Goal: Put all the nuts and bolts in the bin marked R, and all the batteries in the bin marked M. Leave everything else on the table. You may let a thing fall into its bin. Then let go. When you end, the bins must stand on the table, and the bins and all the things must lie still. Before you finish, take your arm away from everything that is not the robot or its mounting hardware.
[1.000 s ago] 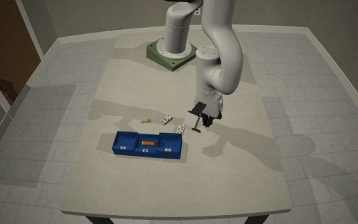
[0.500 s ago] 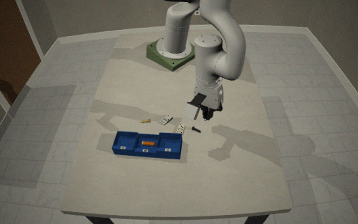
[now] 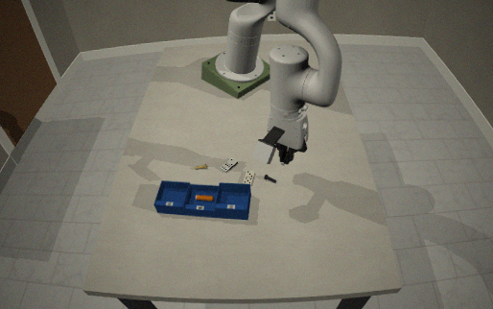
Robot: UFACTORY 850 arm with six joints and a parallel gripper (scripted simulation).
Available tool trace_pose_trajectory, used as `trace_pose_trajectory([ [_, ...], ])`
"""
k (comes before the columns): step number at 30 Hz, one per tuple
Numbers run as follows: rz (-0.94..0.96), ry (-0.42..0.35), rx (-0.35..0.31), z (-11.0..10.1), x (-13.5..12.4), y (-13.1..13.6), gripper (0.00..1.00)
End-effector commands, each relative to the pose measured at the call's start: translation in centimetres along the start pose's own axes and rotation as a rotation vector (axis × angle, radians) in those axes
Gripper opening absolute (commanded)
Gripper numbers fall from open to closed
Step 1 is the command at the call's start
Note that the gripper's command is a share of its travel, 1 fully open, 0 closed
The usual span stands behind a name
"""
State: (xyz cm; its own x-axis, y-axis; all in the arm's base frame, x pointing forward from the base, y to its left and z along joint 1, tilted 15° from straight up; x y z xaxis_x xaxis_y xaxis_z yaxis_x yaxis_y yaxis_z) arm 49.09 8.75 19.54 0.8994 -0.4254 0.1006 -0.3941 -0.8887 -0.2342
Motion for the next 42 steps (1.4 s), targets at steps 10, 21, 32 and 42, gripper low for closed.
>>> trace_pose_trajectory([
  [10, 0.0, 0.001, -0.002, -0.7, 0.5, 0.4, 0.0],
  [21, 0.0, 0.001, -0.002, -0.8, 5.0, 5.2, 0.0],
  [32, 0.0, 0.001, -0.002, -0.8, 8.7, 9.2, 0.0],
  [42, 0.05, 0.001, -0.002, -0.8, 11.8, 12.5, 0.0],
])
Point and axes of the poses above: the point where the finger pads meet when closed, its own z axis out along the fingers, its own y axis across the jaws, x = y × z, the point moved 6 cm from there along -z, back along the fingers, and after that the axes turned 11 degrees about -z, right-handed, at the moved point
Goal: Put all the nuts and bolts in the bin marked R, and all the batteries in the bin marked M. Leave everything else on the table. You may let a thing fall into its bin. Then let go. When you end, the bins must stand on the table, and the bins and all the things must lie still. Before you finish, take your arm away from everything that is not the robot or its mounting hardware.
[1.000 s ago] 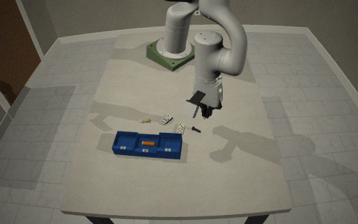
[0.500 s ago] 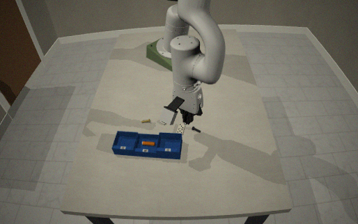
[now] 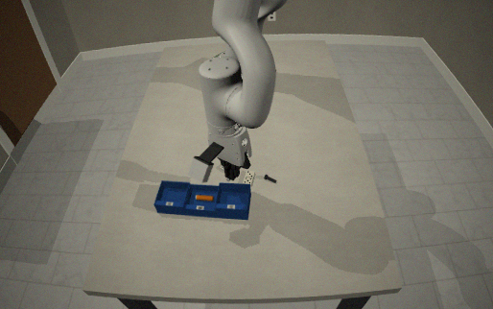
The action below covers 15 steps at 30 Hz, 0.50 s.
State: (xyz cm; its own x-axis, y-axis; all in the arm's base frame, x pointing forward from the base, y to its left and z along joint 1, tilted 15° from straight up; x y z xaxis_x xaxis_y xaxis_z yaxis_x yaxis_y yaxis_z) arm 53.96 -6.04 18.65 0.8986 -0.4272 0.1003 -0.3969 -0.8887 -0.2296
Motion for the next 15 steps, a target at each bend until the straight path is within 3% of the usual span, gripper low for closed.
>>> trace_pose_trajectory([
  [1, 0.048, 0.001, 0.003, 0.0, 1.2, 1.0, 0.0],
  [15, 0.46, 0.008, 0.013, 0.0, 6.2, 6.5, 0.0],
])
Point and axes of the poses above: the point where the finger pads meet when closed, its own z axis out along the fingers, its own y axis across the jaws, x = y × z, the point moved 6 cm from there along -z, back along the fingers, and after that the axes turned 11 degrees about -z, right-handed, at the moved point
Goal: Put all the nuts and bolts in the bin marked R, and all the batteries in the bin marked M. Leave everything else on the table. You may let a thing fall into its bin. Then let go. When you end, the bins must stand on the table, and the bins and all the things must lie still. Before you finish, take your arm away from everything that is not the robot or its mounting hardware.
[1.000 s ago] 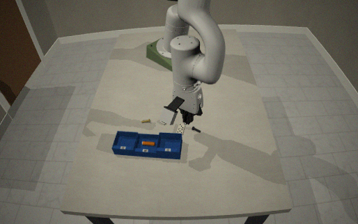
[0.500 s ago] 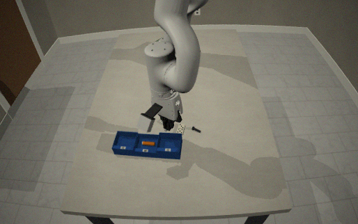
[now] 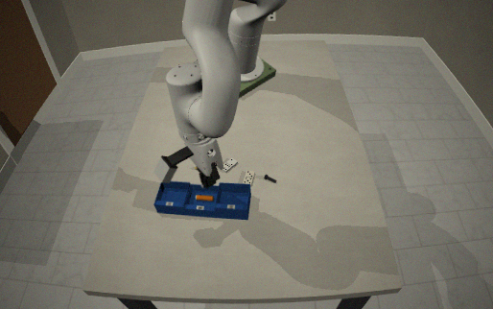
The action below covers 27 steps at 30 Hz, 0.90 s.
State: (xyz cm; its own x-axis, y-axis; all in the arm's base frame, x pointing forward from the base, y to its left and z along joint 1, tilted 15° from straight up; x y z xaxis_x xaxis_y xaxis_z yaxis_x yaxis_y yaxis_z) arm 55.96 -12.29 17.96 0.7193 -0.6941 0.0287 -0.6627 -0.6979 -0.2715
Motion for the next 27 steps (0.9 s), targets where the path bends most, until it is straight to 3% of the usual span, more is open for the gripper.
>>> trace_pose_trajectory([
  [1, 0.156, -0.001, -0.007, -0.01, 2.19, 0.91, 0.0],
  [16, 0.545, 0.004, 0.005, -0.01, 2.18, 1.03, 0.0],
  [27, 0.771, -0.001, -0.022, -0.01, 2.23, 0.92, 0.0],
])
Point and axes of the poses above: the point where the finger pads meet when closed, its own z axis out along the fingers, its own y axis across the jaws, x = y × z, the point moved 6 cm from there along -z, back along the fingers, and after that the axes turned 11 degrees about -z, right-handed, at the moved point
